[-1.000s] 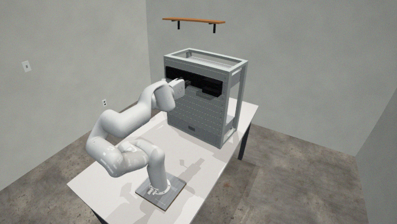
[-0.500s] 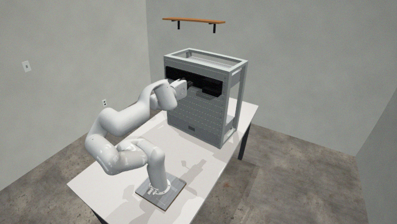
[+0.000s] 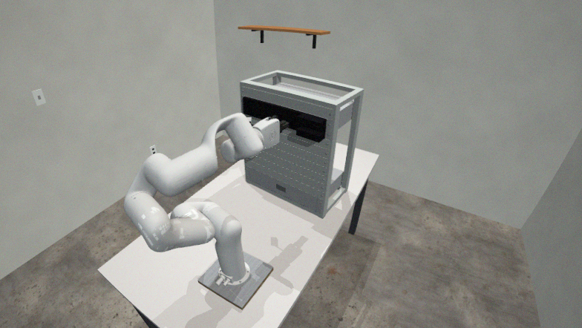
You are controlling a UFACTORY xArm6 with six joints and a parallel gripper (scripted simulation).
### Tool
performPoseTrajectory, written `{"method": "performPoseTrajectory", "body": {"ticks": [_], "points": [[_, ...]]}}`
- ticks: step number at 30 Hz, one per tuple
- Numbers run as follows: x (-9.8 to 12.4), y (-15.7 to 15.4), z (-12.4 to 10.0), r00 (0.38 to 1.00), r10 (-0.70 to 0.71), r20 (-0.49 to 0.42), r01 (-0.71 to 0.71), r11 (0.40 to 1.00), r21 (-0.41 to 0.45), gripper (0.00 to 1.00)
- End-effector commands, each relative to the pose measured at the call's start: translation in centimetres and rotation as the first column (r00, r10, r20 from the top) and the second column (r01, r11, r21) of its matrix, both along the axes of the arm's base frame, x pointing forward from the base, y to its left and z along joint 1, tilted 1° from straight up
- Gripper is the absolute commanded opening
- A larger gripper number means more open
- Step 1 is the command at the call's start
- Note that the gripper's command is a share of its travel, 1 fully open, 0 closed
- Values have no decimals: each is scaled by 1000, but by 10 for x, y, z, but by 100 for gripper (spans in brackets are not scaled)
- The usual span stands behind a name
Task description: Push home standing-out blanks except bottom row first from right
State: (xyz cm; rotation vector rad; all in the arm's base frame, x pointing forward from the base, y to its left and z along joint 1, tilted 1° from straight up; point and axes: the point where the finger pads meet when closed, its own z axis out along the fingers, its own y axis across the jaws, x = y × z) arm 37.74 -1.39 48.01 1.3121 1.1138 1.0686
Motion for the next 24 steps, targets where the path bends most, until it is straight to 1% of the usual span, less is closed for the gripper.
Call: {"method": "performPoseTrajectory", "body": {"ticks": [1,18,24], "points": [[-2,-13,2,999,31,19,-31,1000,0,0],[-9,-48,2,999,31,19,-31,1000,0,0],[-10,-54,2,999,31,19,-31,1000,0,0]]}}
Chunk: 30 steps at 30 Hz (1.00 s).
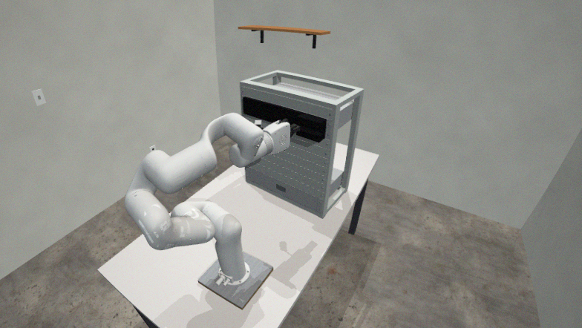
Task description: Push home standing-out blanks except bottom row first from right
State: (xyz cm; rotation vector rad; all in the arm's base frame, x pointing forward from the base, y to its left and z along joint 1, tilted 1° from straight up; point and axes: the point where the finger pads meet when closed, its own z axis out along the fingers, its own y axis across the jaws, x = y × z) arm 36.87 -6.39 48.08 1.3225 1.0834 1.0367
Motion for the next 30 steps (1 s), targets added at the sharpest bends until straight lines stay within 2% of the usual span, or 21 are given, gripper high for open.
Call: {"method": "performPoseTrajectory", "body": {"ticks": [1,21,24,30], "points": [[-1,-6,1,997,71,16,-71,997,5,0],[-2,-13,1,997,71,16,-72,997,5,0],[6,-14,1,997,71,16,-72,997,5,0],[38,-19,0,997,71,16,-72,997,5,0]]}}
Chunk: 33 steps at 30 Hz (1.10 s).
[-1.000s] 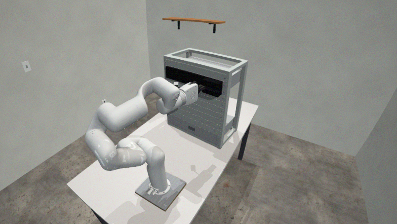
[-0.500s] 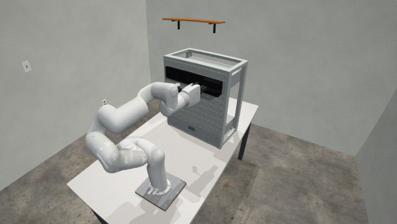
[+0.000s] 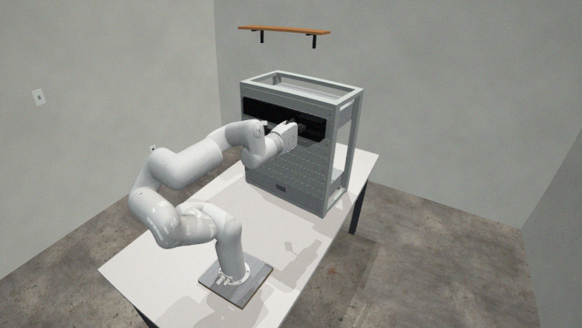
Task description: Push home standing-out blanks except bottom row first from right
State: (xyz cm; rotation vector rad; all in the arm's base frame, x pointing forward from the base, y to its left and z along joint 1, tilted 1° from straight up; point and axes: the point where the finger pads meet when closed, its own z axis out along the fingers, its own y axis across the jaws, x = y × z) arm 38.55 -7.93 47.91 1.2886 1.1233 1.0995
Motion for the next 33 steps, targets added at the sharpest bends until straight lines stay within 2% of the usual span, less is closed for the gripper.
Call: {"method": "performPoseTrajectory", "body": {"ticks": [1,7,33], "points": [[25,-4,2,1000,2,3,-2,1000,0,0],[34,-5,1,1000,2,3,-2,1000,0,0],[37,-5,1,1000,2,3,-2,1000,0,0]]}}
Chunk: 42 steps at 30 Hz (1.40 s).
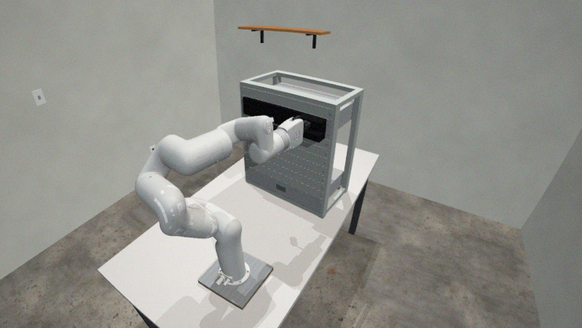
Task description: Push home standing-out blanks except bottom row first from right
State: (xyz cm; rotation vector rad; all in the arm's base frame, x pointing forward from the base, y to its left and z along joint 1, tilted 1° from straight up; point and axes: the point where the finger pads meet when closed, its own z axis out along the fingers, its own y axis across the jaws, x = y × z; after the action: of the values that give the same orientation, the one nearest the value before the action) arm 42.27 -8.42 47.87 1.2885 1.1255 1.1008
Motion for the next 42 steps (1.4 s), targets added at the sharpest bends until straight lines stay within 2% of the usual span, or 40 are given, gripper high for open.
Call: {"method": "performPoseTrajectory", "body": {"ticks": [1,42], "points": [[0,0,2,1000,0,4,0,1000,-1,0],[20,-3,2,1000,0,4,0,1000,-1,0]]}}
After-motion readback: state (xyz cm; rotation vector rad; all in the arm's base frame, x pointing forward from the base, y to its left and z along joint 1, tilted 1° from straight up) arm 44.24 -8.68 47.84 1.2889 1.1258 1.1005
